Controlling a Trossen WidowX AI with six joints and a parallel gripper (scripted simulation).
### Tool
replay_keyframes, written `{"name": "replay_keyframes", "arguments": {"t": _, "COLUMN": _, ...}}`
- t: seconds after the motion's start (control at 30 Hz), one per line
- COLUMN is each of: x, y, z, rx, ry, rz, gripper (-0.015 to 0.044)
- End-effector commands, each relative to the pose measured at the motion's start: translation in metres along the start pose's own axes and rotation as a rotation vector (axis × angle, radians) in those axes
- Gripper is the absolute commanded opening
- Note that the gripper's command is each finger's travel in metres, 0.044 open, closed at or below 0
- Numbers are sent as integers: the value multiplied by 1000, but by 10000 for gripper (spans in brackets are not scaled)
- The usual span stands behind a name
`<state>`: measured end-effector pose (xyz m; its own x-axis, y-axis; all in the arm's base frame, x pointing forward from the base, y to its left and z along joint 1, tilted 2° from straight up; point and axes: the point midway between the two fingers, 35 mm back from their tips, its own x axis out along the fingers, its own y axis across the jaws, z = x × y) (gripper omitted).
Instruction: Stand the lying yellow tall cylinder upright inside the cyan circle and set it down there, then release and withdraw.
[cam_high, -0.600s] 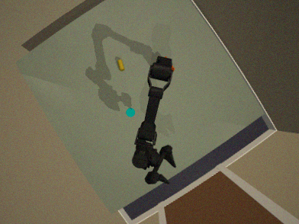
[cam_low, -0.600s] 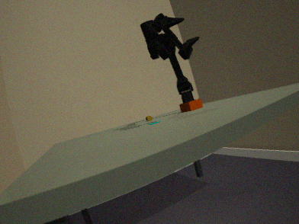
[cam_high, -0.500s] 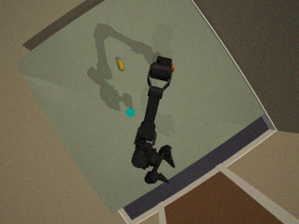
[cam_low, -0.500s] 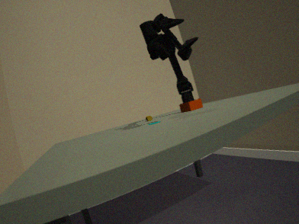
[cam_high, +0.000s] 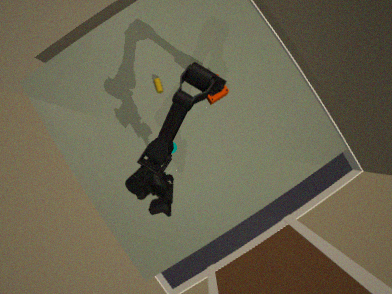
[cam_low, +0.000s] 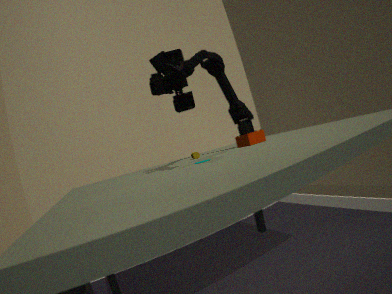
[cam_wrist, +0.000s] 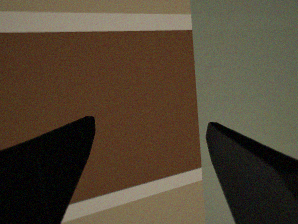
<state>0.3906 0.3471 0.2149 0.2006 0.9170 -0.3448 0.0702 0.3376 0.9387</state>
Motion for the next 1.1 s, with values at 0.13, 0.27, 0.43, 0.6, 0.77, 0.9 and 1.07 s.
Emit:
{"name": "replay_keyframes", "arguments": {"t": 0.13, "x": -89, "y": -62, "z": 64, "rx": -409, "ry": -207, "rz": -280, "gripper": 309}}
{"name": "replay_keyframes", "arguments": {"t": 0.27, "x": -129, "y": -89, "z": 79, "rx": -560, "ry": -230, "rz": -425, "gripper": 309}}
{"name": "replay_keyframes", "arguments": {"t": 0.43, "x": -181, "y": -123, "z": 88, "rx": -733, "ry": -203, "rz": -614, "gripper": 309}}
{"name": "replay_keyframes", "arguments": {"t": 0.6, "x": -234, "y": -156, "z": 86, "rx": -889, "ry": -111, "rz": -797, "gripper": 309}}
{"name": "replay_keyframes", "arguments": {"t": 0.77, "x": -285, "y": -186, "z": 73, "rx": -1024, "ry": 43, "rz": -952, "gripper": 309}}
{"name": "replay_keyframes", "arguments": {"t": 0.9, "x": -324, "y": -208, "z": 56, "rx": -1119, "ry": 206, "rz": -1044, "gripper": 309}}
{"name": "replay_keyframes", "arguments": {"t": 1.07, "x": -368, "y": -231, "z": 26, "rx": -1223, "ry": 447, "rz": -1101, "gripper": 309}}
